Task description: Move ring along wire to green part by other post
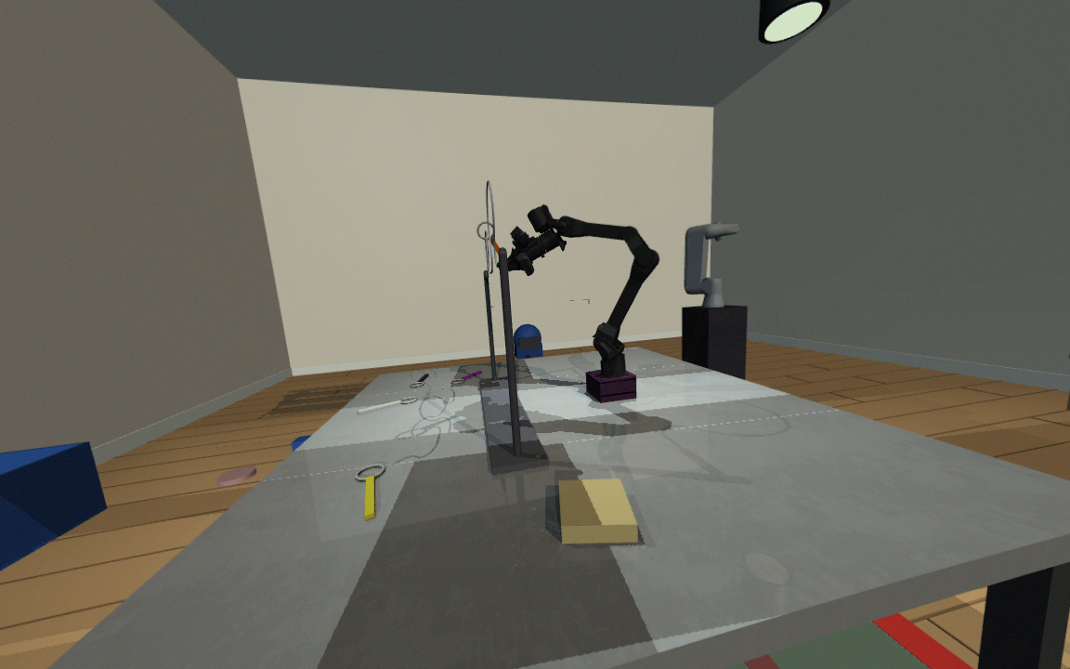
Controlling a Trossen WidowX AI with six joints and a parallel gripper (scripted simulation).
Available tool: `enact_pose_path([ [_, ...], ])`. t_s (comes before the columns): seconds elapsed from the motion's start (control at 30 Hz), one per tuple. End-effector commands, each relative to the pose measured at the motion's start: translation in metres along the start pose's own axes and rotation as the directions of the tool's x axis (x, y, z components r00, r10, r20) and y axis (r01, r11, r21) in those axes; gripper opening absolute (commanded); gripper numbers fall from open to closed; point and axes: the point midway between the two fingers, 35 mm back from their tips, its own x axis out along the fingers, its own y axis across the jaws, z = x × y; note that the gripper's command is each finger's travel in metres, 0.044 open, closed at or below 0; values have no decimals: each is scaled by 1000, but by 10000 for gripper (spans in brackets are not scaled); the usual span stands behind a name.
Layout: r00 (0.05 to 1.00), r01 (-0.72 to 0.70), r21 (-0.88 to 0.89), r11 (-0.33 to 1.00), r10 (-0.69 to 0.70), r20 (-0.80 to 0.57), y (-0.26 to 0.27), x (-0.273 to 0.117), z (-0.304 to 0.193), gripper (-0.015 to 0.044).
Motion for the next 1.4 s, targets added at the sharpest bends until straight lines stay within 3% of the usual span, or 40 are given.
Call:
enact_pose_path([
  [0.0,999,45,-80,996,-45,3,-4,1,-1,-150],
  [0.63,965,262,-431,863,-249,89,-30,-1,5,-150],
  [1.37,874,460,-725,513,-406,268,-52,-10,23,-150],
])
